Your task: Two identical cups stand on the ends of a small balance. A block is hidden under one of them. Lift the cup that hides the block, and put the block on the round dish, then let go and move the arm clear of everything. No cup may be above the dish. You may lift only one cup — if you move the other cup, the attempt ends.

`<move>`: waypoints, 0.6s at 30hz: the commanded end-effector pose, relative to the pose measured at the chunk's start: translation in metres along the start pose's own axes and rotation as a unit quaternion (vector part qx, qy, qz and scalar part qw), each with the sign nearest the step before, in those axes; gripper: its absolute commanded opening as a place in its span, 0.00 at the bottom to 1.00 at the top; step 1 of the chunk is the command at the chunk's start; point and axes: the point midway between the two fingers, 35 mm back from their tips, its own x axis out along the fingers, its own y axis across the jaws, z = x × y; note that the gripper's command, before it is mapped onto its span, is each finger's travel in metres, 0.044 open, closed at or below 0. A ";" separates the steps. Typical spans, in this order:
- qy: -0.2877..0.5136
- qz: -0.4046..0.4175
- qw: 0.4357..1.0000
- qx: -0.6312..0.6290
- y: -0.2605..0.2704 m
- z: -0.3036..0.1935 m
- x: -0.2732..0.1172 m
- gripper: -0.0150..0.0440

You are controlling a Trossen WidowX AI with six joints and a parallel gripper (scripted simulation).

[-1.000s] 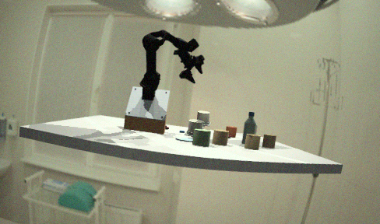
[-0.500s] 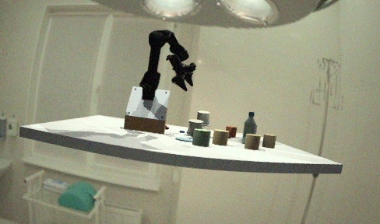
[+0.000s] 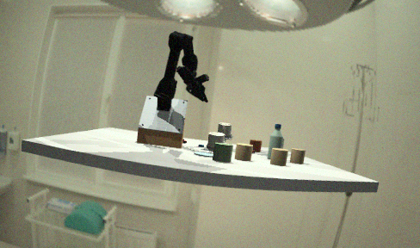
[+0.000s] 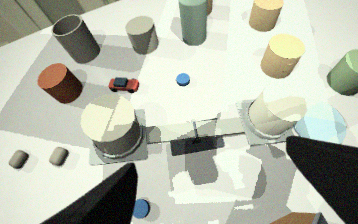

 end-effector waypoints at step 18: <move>0.126 -0.010 0.967 -0.221 -0.018 0.014 0.040 1.00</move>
